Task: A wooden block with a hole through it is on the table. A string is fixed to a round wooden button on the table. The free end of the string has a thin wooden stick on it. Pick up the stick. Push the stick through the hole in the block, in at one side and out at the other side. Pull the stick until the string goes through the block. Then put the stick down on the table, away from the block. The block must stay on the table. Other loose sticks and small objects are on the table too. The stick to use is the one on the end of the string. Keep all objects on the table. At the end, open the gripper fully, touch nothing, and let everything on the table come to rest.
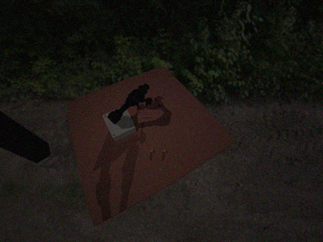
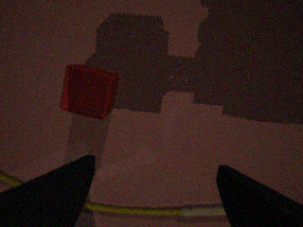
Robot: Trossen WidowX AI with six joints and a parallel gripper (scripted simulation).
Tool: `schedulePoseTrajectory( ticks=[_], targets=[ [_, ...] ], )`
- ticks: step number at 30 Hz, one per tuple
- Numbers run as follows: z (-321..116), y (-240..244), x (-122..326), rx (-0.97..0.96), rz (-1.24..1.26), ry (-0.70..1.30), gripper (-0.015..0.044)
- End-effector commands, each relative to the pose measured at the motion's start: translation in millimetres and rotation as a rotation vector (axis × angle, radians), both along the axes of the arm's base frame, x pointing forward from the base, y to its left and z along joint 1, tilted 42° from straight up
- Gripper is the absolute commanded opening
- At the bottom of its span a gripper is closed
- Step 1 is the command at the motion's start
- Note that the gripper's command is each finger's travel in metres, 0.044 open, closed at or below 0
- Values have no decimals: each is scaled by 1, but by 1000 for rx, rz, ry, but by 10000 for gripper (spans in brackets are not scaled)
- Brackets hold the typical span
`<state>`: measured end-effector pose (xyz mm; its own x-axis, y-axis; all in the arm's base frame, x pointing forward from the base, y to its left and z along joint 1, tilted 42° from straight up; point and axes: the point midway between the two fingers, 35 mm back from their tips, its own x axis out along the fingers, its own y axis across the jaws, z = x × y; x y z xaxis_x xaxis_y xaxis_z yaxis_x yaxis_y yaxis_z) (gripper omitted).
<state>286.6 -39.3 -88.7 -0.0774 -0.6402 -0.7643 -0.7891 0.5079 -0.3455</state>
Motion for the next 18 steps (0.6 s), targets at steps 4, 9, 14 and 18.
schedulePoseTrajectory(
  ticks=[4, 9, 14, 18],
  targets=[
    [43, -56, -11, -118, -884, -737, 440],
    [53, -69, -15, -149, -1104, -931, 440],
    [53, -69, -15, -149, -1104, -931, 440],
    [53, -69, -15, -149, -1104, -931, 440]
  ],
)
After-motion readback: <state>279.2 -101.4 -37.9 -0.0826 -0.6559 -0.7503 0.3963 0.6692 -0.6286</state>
